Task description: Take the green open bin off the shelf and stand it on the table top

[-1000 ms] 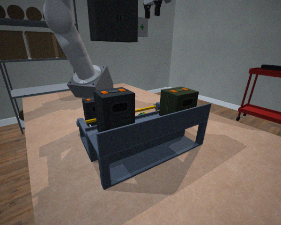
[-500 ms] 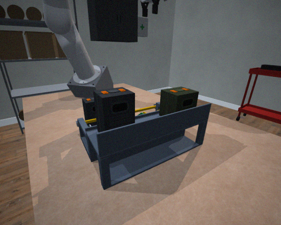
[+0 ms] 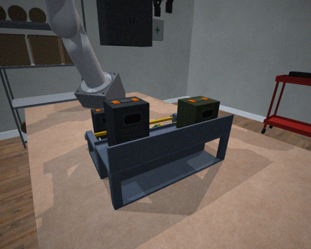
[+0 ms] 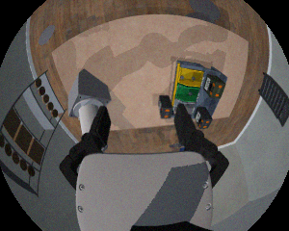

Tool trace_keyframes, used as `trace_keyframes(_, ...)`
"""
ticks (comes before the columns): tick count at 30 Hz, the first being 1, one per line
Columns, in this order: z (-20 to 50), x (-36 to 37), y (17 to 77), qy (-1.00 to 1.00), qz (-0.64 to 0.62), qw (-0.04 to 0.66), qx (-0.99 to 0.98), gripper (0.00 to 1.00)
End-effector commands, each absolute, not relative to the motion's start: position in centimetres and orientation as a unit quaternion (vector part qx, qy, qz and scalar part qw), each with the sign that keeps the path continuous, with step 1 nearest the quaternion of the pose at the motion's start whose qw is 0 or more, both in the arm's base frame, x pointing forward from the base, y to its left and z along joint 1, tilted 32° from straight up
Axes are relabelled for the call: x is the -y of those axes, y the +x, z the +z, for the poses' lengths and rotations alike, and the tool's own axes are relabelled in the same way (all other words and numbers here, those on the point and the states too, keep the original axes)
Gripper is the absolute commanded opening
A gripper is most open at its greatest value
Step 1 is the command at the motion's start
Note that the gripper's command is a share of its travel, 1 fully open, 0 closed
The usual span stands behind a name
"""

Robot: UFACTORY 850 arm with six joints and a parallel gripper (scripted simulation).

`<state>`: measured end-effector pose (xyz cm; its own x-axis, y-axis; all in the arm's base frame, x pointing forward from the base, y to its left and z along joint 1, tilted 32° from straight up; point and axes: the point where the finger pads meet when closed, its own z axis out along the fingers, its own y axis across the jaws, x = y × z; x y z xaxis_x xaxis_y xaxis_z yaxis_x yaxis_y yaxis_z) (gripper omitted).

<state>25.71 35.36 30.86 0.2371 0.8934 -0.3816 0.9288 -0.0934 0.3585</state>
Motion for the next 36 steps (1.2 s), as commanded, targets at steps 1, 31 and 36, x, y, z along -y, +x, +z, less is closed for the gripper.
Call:
trace_keyframes(1,31.1,-35.1,25.9,0.738,-0.032,0.269,-0.617,1.0)
trace_keyframes(31,36.3,-27.7,29.8,0.738,-0.032,0.27,-0.617,1.0)
trace_keyframes(36,36.3,-27.7,29.8,0.738,-0.032,0.27,-0.617,1.0)
